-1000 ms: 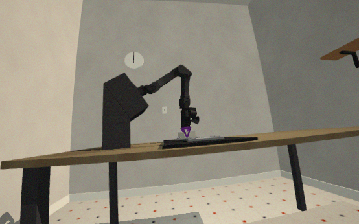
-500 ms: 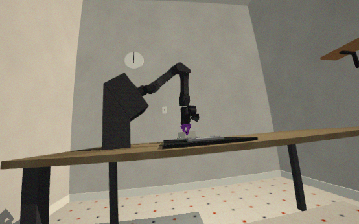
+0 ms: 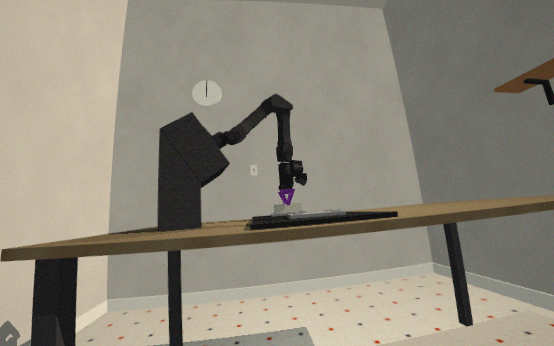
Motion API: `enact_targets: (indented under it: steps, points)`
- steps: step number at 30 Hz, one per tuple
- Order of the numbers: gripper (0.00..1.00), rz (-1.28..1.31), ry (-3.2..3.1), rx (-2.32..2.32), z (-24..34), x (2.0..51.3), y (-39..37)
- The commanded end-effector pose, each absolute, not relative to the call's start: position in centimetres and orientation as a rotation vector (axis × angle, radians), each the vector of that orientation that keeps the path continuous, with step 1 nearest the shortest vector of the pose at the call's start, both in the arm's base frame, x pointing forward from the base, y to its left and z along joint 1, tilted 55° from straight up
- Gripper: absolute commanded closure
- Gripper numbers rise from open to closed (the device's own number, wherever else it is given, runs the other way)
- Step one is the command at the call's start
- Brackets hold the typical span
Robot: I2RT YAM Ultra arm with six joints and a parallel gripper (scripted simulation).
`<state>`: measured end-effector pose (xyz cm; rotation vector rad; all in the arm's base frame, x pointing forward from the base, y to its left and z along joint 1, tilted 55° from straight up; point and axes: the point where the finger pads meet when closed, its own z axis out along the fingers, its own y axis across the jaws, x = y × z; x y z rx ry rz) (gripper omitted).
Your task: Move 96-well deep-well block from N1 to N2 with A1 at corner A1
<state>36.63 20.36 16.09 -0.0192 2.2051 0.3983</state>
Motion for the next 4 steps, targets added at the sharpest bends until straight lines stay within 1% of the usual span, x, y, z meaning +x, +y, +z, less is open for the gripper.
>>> enact_targets:
  steps: [1,4]
  points:
    - [0.00,0.400,2.196,-0.016,16.44,36.62,20.35]
    - [0.00,0.400,2.196,-0.016,16.44,36.62,20.35]
